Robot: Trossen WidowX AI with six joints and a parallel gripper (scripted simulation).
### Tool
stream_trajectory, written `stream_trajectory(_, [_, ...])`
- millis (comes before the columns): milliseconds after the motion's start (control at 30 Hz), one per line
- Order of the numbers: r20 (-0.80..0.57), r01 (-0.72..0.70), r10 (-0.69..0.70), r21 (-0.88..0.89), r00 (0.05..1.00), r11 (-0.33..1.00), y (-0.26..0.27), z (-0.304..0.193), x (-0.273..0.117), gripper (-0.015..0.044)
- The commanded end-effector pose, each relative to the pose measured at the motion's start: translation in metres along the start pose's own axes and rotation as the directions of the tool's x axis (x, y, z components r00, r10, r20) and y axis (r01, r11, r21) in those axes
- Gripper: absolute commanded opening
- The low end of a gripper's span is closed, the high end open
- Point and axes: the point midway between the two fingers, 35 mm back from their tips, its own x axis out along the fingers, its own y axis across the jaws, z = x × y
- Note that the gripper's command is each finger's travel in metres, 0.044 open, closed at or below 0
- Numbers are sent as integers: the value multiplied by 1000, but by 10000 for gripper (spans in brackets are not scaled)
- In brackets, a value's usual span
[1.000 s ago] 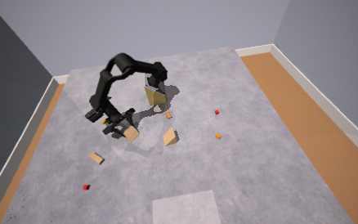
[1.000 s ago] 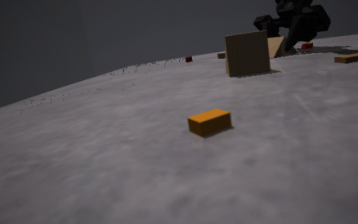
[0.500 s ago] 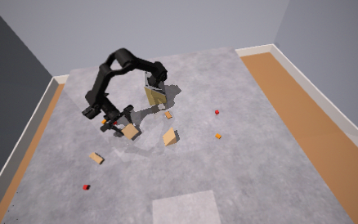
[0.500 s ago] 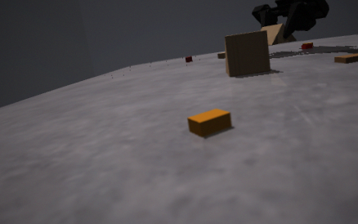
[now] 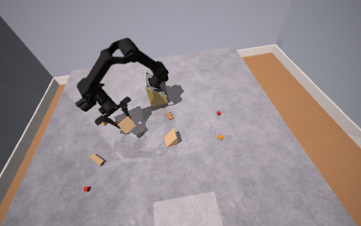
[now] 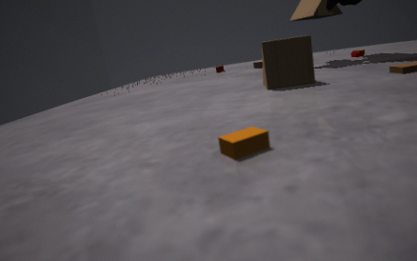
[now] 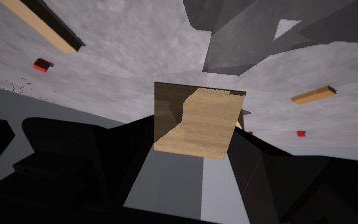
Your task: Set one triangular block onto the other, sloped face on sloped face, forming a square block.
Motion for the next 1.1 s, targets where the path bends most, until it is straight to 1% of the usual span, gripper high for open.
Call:
stream_trajectory(0, [3, 1, -1, -6, 1000, 1000, -1, -5, -6, 0])
stream_trajectory(167, [5, 3, -3, -23, 1000, 1000, -1, -3, -3, 0])
stream_trajectory(333, [35, 22, -16, -186, 999, 982, -2, -4, -2, 0])
stream_trajectory(533, [72, 55, -30, -379, 997, 924, -3, -4, 0, 0])
stream_trajectory(800, [122, 113, -47, -609, 991, 785, -4, -5, 2, 0])
stream_trajectory(1067, [174, 176, -62, -790, 983, 588, -5, -6, 3, 0])
